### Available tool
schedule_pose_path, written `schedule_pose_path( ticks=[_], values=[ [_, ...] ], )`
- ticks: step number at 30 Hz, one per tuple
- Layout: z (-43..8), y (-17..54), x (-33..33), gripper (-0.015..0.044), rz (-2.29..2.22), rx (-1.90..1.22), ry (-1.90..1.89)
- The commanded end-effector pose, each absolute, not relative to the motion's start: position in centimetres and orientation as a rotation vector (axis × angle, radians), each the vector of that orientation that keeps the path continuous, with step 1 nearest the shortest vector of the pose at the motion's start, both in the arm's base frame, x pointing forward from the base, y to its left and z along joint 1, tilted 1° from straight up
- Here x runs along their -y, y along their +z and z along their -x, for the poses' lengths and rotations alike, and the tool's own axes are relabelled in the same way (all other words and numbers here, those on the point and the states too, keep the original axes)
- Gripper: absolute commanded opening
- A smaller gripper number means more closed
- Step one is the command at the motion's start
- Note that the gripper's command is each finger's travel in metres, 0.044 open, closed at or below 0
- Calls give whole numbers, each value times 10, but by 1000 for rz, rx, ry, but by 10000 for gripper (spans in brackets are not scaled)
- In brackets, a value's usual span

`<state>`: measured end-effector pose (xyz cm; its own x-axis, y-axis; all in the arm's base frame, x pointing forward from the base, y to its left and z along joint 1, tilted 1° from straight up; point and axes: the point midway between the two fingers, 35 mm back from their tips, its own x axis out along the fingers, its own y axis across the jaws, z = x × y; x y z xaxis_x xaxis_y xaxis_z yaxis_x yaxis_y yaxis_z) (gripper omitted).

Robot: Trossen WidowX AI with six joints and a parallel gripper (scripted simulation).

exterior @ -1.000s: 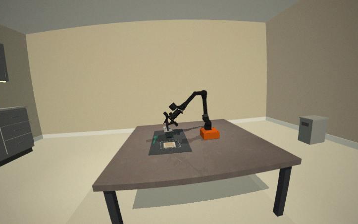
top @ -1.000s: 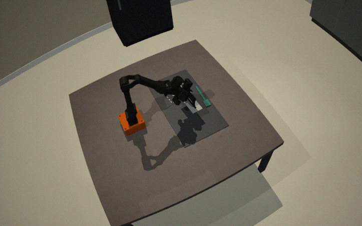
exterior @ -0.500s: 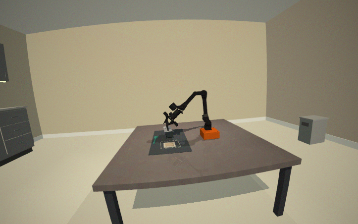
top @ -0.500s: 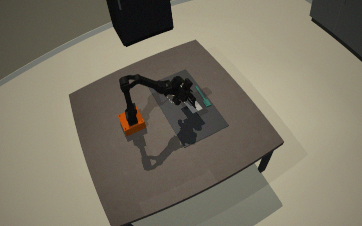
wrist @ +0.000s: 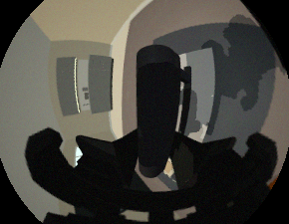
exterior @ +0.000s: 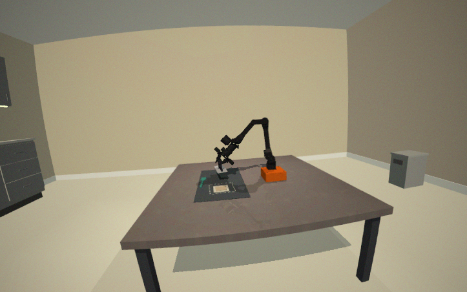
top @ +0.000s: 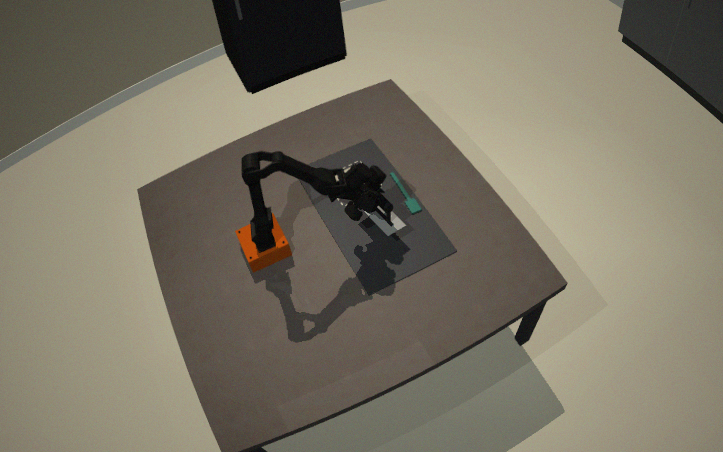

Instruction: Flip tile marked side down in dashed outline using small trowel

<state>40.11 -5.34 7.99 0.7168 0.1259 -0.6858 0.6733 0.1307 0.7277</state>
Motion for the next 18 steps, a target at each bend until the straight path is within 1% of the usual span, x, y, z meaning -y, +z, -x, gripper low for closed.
schedule_pose_path(
  ticks=[1, 18],
  values=[
    [-394, 73, 65, 0, -1379, -757, -422],
    [-356, 51, 111, 0, -1313, -873, -277]
  ],
)
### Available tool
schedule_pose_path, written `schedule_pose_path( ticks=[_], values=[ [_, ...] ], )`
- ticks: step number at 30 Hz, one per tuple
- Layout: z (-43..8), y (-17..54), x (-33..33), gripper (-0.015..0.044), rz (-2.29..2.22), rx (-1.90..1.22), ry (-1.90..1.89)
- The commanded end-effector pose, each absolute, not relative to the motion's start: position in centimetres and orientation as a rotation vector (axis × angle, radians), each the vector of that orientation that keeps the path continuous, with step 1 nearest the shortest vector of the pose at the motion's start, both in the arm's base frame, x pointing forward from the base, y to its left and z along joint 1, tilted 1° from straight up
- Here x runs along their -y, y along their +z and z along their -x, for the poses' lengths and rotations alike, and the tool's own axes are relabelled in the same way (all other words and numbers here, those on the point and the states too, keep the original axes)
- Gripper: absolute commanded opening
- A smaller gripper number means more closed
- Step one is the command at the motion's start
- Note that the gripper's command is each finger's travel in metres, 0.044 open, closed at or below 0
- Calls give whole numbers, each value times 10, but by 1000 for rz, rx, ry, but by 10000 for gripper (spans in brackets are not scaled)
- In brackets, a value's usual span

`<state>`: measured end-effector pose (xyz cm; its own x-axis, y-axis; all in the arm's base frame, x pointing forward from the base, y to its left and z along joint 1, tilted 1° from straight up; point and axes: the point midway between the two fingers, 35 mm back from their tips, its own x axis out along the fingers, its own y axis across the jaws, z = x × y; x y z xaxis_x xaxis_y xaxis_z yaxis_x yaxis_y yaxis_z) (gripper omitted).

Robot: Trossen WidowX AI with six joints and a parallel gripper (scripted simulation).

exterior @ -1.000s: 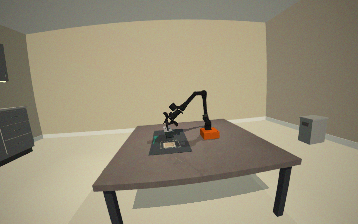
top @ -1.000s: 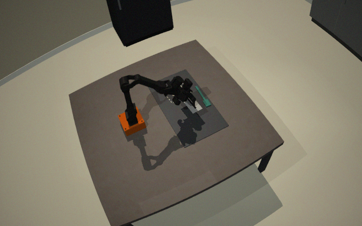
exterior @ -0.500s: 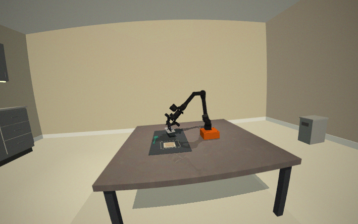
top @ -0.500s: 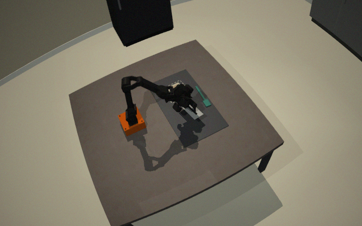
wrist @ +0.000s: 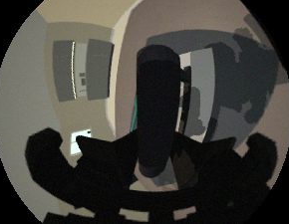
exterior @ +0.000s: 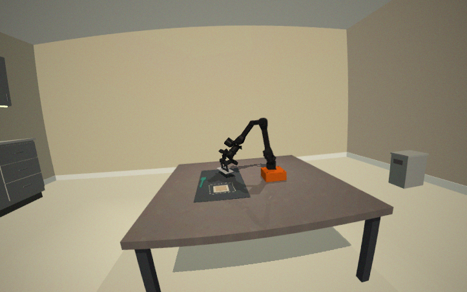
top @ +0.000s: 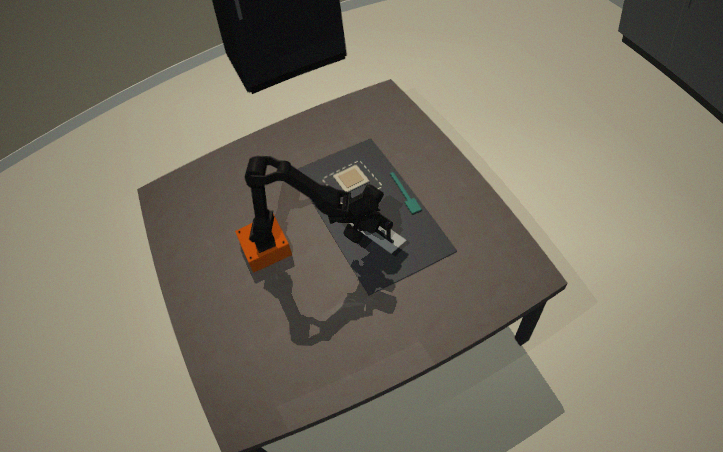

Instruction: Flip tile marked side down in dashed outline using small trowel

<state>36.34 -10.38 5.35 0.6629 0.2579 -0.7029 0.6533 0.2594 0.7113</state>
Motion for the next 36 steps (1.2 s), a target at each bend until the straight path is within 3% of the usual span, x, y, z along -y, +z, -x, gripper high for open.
schedule_pose_path(
  ticks=[1, 36],
  values=[
    [-354, 50, 113, 0, -1312, -875, -266],
    [-334, 13, 132, 0, -1303, -877, -171]
  ],
)
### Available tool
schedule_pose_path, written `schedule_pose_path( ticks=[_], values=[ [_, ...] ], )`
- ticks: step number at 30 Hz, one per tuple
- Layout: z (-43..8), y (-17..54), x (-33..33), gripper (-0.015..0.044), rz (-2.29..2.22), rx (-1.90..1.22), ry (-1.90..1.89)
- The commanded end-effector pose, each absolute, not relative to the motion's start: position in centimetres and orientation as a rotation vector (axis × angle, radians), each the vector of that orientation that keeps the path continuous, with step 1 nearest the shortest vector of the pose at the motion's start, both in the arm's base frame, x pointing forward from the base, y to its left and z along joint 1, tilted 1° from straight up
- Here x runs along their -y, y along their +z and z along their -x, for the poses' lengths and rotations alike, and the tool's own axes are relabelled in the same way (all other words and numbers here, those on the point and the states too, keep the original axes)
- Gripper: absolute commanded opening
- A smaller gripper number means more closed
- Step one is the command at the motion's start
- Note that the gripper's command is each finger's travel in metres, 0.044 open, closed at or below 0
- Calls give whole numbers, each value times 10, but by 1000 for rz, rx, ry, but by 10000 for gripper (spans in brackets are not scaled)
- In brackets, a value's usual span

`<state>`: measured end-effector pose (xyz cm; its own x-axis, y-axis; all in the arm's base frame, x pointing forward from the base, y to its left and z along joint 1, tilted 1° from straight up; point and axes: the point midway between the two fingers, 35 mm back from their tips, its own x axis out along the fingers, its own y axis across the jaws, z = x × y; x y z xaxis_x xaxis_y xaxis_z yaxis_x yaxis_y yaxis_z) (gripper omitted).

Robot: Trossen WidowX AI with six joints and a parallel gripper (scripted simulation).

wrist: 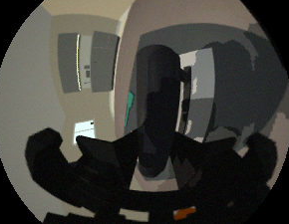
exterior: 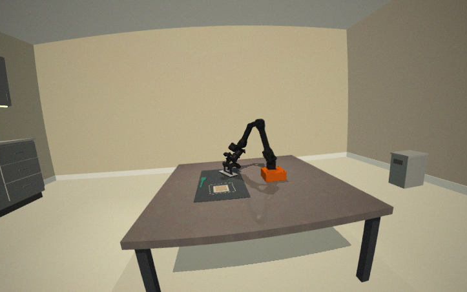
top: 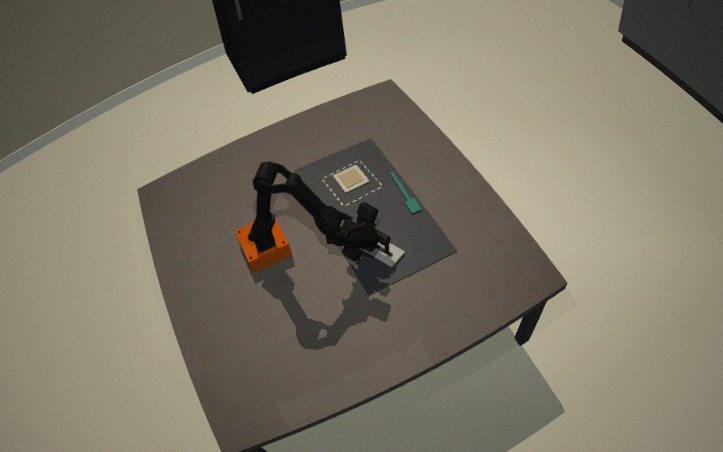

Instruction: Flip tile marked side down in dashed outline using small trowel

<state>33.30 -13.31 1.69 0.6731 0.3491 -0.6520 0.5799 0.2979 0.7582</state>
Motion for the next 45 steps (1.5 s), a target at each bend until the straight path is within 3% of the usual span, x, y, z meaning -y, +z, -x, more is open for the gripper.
schedule_pose_path(
  ticks=[1, 4, 16, 41, 45],
  values=[
    [-333, 11, 132, 0, -1303, -877, -171],
    [-333, 9, 132, 0, -1303, -877, -171],
    [-333, 9, 132, 300, -1303, -877, -171],
    [-292, 49, 154, 300, -1304, -880, -178],
    [-274, 91, 147, 300, -1309, -880, -181]
  ],
)
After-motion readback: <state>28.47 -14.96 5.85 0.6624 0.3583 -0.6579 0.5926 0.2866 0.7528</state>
